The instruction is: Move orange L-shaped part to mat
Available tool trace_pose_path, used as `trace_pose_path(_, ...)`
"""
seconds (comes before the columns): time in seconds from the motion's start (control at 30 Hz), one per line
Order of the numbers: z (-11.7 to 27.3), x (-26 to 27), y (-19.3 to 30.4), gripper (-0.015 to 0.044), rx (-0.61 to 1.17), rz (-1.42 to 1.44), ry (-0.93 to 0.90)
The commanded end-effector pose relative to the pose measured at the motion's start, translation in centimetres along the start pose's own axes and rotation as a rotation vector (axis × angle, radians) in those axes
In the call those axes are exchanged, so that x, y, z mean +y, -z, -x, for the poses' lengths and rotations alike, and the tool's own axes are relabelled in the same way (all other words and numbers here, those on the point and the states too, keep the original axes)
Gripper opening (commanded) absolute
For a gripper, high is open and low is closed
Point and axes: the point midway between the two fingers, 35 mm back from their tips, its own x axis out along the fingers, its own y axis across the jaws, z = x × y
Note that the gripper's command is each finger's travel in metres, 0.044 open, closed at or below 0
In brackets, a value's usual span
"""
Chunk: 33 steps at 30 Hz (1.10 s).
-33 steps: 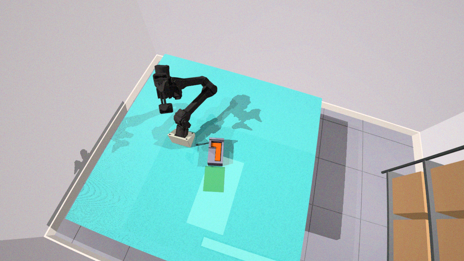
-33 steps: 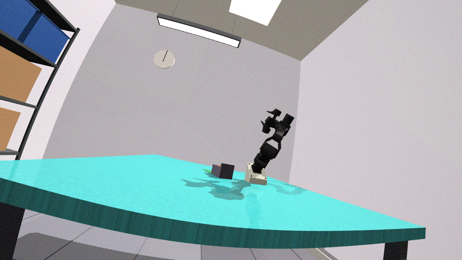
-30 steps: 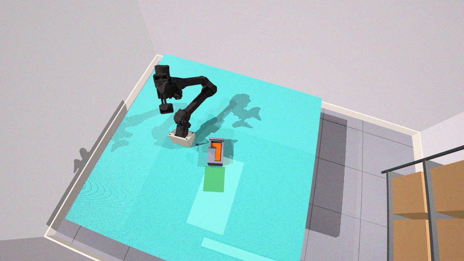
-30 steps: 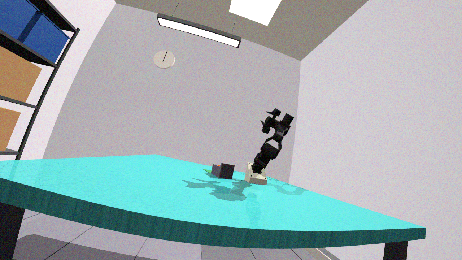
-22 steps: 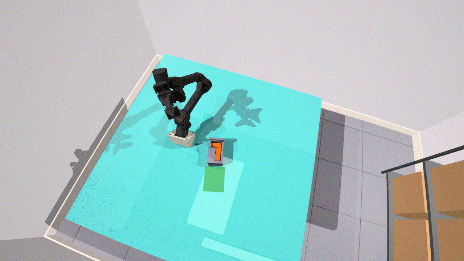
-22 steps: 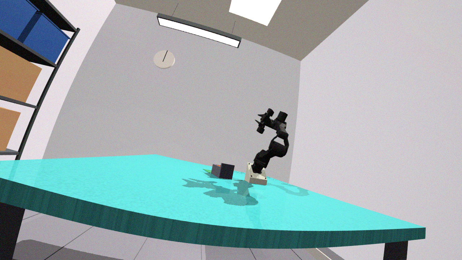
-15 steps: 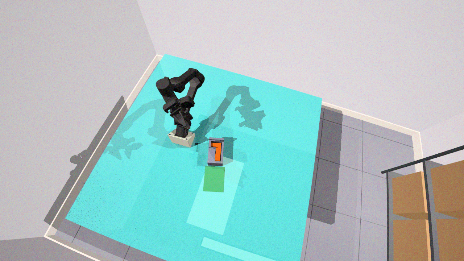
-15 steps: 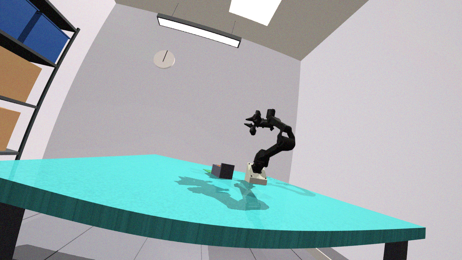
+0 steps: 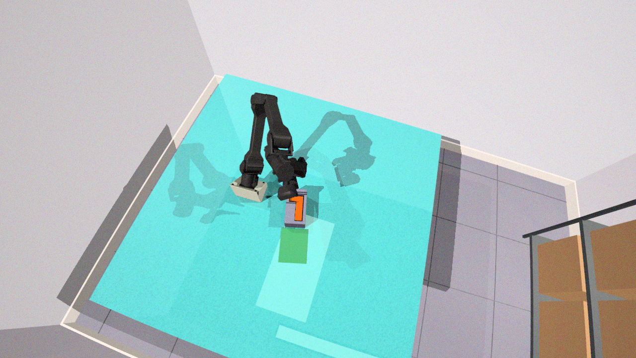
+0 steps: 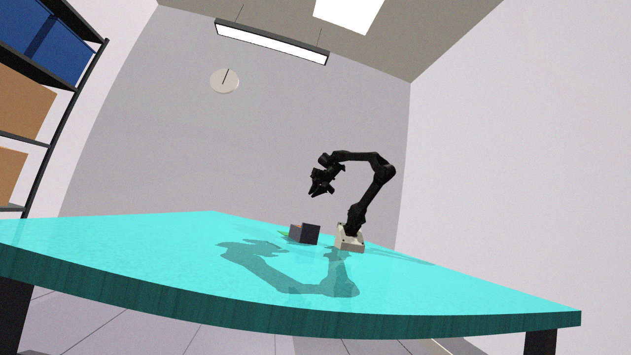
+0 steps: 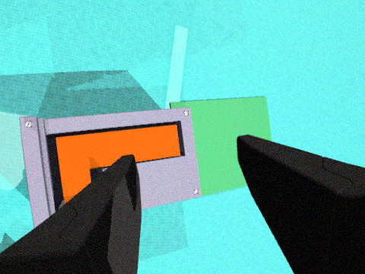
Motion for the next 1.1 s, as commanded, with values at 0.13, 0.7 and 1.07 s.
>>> trace_pose_path(0.13, -5.0, 6.9, 0.8, 0.0180, 0.404, -0.113, -0.346)
trace_pose_path(0.7, -11.4, 9.8, 3.5, 0.0180, 0.414, -0.114, -0.356)
trace_pose_path(1.07, -12.4, 10.2, 3.9, 0.0180, 0.414, -0.114, -0.355)
